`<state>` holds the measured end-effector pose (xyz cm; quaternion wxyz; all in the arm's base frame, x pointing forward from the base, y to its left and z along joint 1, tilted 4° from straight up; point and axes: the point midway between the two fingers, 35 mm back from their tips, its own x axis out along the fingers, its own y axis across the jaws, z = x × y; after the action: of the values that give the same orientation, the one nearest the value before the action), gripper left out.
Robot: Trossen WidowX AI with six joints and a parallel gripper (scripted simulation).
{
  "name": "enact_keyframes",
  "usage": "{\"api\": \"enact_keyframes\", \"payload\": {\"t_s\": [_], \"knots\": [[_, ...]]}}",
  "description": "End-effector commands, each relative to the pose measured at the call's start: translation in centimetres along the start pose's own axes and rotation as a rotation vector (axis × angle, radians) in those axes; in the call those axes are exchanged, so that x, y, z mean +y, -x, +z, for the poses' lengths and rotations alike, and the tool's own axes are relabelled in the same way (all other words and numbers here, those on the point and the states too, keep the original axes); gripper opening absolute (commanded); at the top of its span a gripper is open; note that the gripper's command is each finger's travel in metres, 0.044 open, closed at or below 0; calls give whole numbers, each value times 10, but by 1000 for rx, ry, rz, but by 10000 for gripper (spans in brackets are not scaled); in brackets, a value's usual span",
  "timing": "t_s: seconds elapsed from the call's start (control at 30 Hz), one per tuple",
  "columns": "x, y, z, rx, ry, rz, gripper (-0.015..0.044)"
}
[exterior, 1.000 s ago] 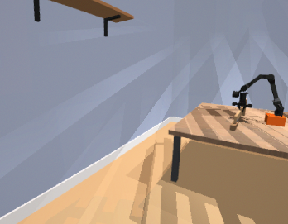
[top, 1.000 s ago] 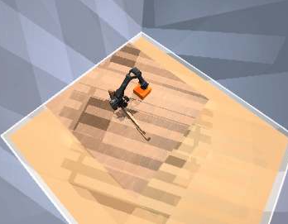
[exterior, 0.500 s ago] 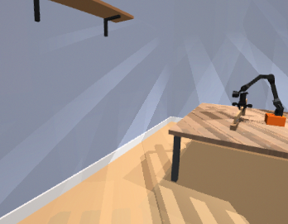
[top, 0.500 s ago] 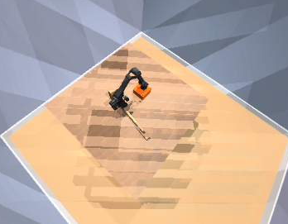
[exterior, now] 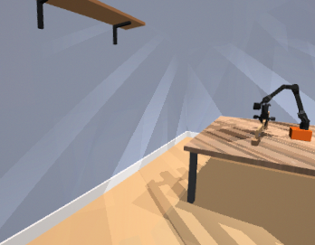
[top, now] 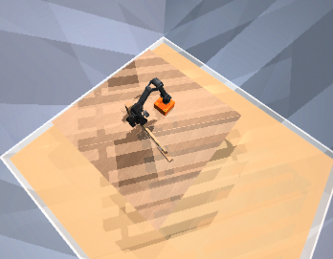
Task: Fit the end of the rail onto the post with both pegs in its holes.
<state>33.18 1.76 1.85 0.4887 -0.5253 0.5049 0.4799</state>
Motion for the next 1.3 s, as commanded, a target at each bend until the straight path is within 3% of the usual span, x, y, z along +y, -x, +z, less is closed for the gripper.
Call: {"api": "enact_keyframes", "payload": {"t_s": [0.0,1.27], "knots": [[-1,2,-2,-1,0,-9,0],[-1,2,-13,0,0,-9,0]]}}
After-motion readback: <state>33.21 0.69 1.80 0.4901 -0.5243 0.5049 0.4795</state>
